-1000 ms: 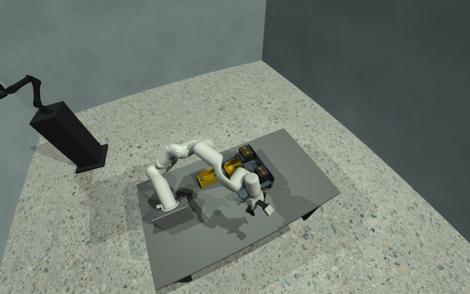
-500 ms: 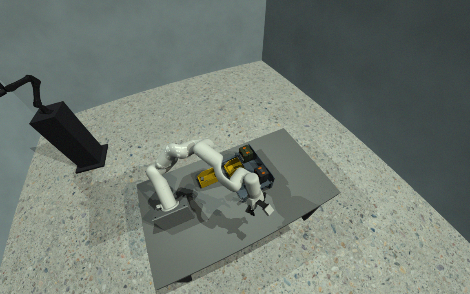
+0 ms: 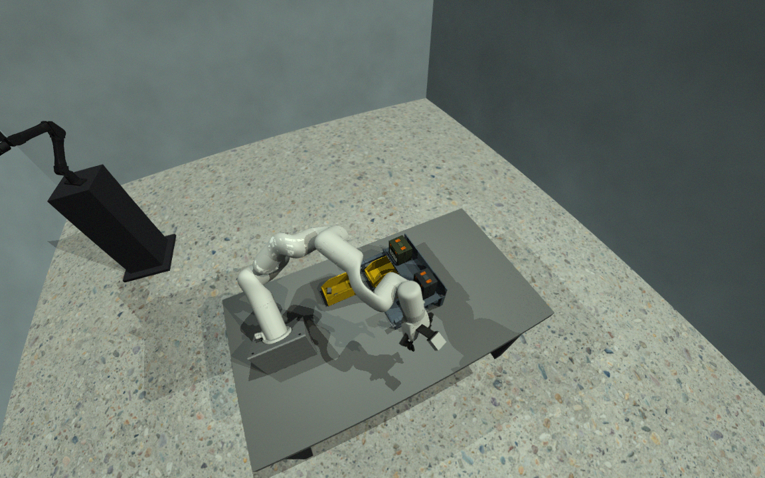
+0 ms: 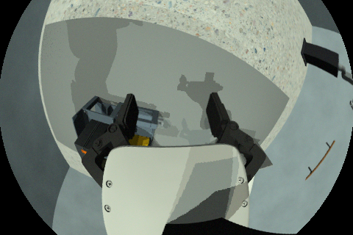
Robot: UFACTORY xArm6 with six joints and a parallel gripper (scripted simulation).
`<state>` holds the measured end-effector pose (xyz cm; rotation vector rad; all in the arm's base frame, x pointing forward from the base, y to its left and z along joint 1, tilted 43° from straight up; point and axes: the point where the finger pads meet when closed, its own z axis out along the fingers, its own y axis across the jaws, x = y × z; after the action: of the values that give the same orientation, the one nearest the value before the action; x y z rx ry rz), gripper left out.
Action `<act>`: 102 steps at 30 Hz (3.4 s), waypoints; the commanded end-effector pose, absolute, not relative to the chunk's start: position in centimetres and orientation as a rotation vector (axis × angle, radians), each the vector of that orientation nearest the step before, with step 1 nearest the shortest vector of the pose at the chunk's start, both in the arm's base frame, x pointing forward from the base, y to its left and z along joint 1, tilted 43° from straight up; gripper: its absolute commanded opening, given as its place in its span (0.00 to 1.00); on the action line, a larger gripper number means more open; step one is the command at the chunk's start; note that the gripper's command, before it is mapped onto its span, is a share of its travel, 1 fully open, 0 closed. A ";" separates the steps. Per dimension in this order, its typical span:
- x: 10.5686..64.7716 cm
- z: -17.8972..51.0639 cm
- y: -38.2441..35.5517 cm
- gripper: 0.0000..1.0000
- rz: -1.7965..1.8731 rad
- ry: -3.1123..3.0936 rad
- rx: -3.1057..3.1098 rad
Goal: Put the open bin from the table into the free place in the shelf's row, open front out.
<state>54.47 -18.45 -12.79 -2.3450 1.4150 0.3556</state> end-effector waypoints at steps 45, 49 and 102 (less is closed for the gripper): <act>55.1 -10.0 -21.0 1.00 0.348 1.416 -2.345; 55.1 -10.0 -21.0 1.00 0.348 1.416 -2.345; 47.6 -6.2 -13.0 1.00 0.607 1.916 -1.888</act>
<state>47.48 -12.91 -6.40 -1.8923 1.9109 0.6139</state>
